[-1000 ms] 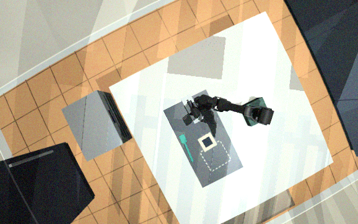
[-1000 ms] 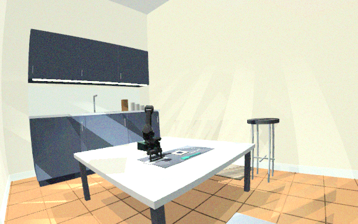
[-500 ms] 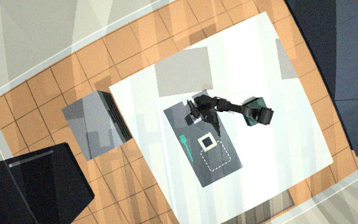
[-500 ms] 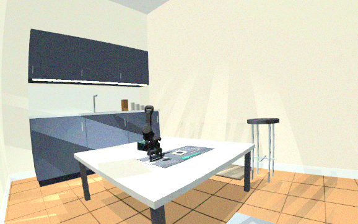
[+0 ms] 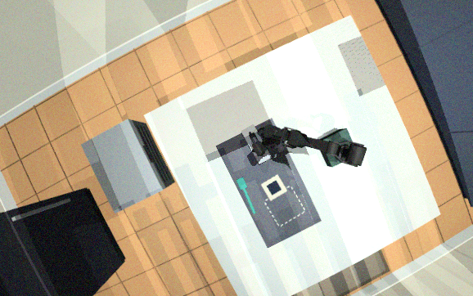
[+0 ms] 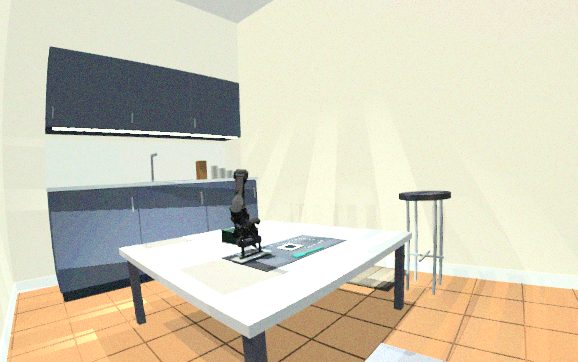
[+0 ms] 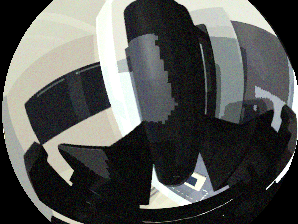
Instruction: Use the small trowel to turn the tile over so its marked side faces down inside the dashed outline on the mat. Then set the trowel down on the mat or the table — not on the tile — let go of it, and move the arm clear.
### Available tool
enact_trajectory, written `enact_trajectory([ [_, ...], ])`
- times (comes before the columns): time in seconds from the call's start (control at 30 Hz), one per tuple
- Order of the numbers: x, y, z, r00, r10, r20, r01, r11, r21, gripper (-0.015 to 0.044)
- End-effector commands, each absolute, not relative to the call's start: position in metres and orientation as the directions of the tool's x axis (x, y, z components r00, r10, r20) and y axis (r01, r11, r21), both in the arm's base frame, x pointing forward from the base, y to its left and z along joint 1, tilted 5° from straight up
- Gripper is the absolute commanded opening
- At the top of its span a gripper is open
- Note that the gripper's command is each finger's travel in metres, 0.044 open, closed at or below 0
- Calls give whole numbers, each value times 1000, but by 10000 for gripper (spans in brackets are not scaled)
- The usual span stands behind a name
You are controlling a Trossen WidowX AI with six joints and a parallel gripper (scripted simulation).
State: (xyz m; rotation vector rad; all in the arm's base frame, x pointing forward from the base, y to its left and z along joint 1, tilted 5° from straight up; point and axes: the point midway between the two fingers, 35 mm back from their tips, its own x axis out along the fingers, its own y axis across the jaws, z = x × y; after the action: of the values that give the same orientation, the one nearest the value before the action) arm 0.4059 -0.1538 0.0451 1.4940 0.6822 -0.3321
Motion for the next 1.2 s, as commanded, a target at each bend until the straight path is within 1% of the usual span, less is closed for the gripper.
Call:
enact_trajectory([
  [0.0,408,-159,86,795,194,-575,568,98,817,0],
  [0.27,409,-154,86,794,192,-577,568,103,816,0],
  [0.77,416,-57,81,806,154,-571,545,184,818,0],
  [1.17,417,-56,72,807,153,-571,544,184,819,0],
])
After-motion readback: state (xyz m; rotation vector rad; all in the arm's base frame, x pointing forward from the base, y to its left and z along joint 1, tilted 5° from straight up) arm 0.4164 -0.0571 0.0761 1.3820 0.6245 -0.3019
